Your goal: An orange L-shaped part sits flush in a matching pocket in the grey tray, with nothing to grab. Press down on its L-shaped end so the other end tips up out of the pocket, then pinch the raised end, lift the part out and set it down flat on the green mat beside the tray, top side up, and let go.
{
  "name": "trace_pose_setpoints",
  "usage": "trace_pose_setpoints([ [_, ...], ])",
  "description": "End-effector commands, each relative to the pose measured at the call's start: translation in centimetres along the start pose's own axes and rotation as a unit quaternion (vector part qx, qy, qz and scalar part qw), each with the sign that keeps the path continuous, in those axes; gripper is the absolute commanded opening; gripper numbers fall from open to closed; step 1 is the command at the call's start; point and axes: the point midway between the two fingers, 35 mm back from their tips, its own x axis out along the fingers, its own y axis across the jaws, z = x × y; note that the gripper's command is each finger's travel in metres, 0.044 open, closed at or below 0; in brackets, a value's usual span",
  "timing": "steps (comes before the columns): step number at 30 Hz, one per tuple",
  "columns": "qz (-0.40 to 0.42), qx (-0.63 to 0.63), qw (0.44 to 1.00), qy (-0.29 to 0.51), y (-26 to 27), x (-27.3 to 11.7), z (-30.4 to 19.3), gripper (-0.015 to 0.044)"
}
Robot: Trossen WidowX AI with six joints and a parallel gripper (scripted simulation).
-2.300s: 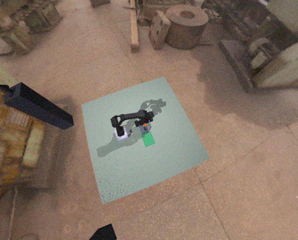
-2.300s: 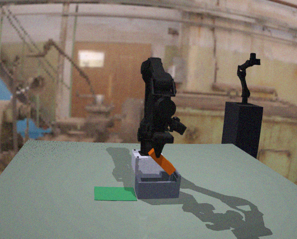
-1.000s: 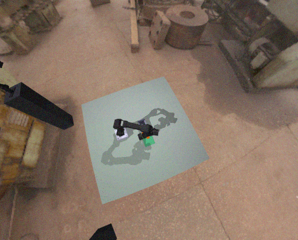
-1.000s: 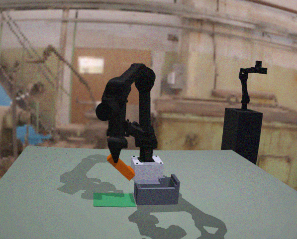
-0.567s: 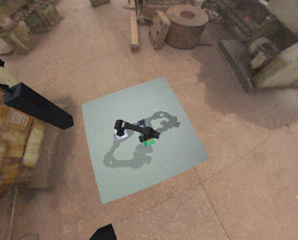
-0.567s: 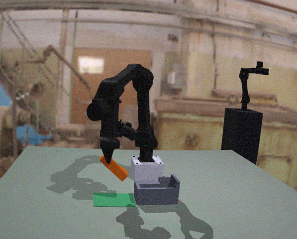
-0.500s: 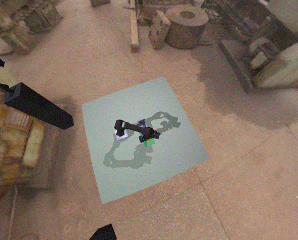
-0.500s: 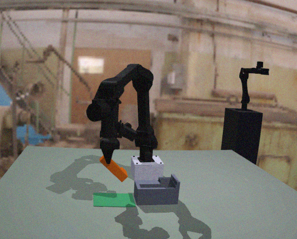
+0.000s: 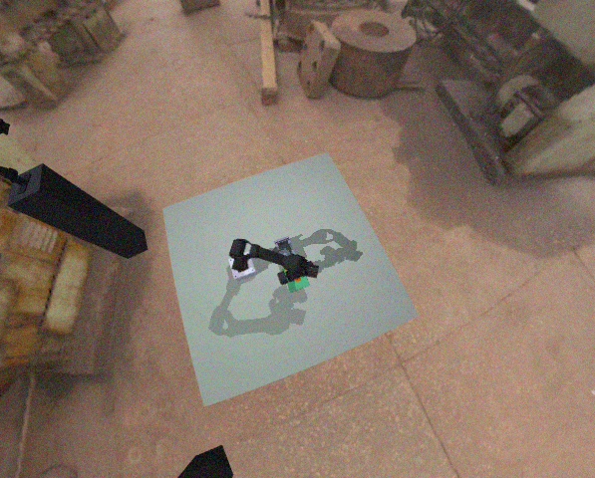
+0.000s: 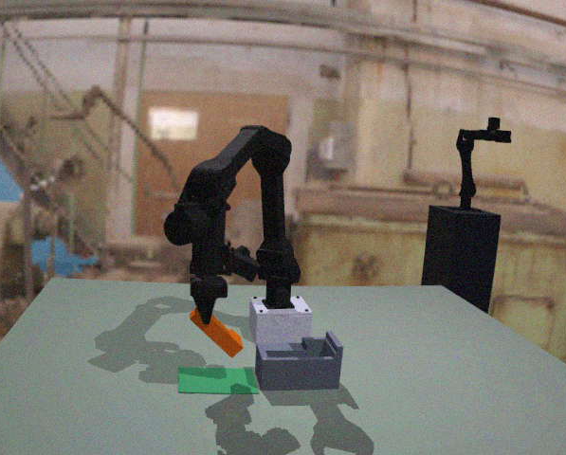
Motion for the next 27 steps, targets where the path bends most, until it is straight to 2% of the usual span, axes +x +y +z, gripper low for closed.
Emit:
trace_pose_setpoints([
  [1, 0.001, -0.002, 1.0, -0.003, 0.1, 0.7, 0.1, 0.0],
  [27, 0.001, -0.002, 1.0, -0.003, 0.1, 4.8, 0.1, 0.0],
])
